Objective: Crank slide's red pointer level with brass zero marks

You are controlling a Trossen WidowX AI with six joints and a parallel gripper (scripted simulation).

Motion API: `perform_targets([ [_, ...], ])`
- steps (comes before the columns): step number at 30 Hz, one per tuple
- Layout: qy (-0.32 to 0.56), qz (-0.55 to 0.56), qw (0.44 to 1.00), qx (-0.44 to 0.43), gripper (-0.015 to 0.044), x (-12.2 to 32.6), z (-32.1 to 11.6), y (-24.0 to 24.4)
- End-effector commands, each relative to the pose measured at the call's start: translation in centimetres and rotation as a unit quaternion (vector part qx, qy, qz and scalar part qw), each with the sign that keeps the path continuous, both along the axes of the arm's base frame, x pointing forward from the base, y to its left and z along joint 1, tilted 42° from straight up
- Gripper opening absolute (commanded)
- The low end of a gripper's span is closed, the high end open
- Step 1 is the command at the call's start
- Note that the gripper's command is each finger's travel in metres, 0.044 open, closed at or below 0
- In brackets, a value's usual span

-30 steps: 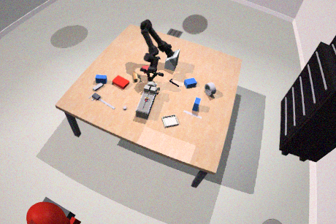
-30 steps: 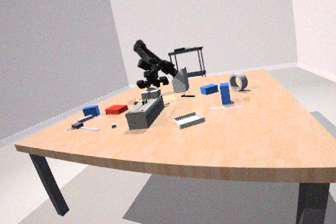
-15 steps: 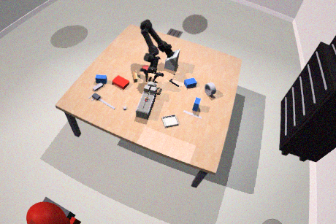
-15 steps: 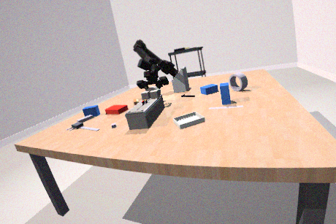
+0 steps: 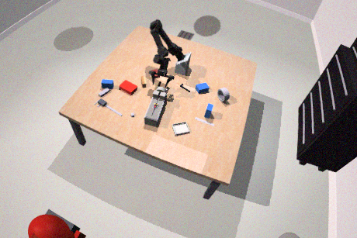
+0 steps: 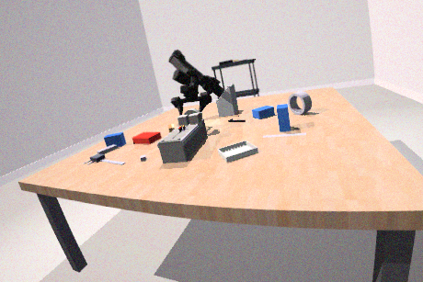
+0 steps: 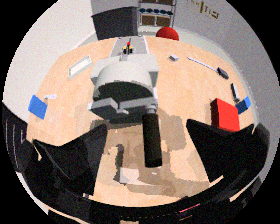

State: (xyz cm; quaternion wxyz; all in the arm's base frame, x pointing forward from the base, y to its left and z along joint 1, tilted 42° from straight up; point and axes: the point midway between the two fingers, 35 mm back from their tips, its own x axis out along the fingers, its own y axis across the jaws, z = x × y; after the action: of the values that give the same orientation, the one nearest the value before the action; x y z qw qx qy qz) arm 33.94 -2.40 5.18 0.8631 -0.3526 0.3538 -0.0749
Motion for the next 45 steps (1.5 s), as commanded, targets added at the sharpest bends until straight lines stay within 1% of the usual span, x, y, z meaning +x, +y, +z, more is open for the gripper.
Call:
perform_targets([
  [1,-0.006,0.0,1.0,0.002,0.044,0.0,1.5,1.2],
  [9,-0.008,0.0,1.0,0.005,0.044,-0.1,3.0,2.6],
  [19,-0.004,0.002,1.0,0.004,0.044,-0.5,7.7,6.8],
  [23,-0.004,0.001,1.0,0.003,0.044,-0.2,8.0,7.1],
  [34,-0.007,-0.016,1.0,0.004,0.044,5.2,8.1,8.8],
  [45,-0.011,-0.034,0.999,0.006,0.044,10.6,6.6,10.5],
])
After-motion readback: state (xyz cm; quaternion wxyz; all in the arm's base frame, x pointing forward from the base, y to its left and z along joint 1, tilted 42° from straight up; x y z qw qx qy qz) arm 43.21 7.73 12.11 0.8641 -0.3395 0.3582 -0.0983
